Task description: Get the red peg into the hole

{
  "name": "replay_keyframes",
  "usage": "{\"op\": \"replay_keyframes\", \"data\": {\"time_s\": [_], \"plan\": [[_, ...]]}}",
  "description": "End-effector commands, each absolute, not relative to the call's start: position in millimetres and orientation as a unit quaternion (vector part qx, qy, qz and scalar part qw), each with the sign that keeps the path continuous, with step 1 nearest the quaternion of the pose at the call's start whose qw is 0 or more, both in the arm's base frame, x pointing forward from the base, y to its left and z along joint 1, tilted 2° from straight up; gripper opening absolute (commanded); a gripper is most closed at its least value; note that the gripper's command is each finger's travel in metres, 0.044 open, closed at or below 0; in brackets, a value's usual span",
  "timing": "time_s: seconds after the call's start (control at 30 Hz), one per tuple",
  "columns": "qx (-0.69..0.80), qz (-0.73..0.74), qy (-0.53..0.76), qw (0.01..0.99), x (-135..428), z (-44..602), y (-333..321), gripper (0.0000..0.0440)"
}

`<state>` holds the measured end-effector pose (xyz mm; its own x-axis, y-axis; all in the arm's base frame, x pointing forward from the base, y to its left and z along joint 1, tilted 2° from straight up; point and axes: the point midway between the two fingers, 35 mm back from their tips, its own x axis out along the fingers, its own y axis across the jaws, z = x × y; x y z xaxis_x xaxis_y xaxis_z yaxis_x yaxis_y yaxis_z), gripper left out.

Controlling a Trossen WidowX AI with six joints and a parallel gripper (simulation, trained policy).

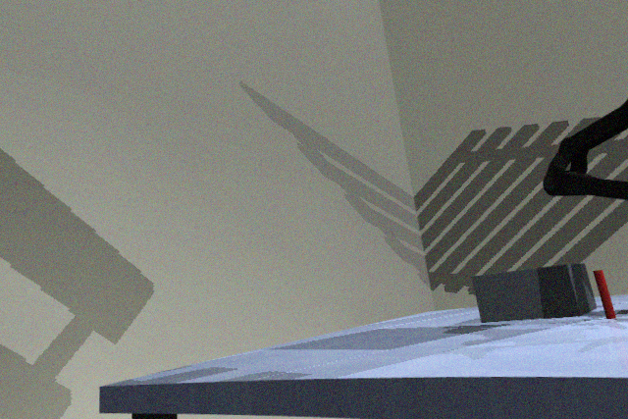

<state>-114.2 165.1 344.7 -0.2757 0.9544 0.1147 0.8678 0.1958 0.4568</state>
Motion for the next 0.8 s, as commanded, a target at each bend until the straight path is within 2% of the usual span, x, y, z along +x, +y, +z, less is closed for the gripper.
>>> {"op": "replay_keyframes", "data": {"time_s": [0.0, 0.07, 0.77], "plan": [[0.597, 0.224, 0.764, 0.102, -113, 345, 167, 0.0418], [0.603, 0.230, 0.754, 0.117, -109, 344, 171, 0.0440], [0.598, 0.261, 0.620, 0.435, -44, 281, 227, 0.0440]]}}
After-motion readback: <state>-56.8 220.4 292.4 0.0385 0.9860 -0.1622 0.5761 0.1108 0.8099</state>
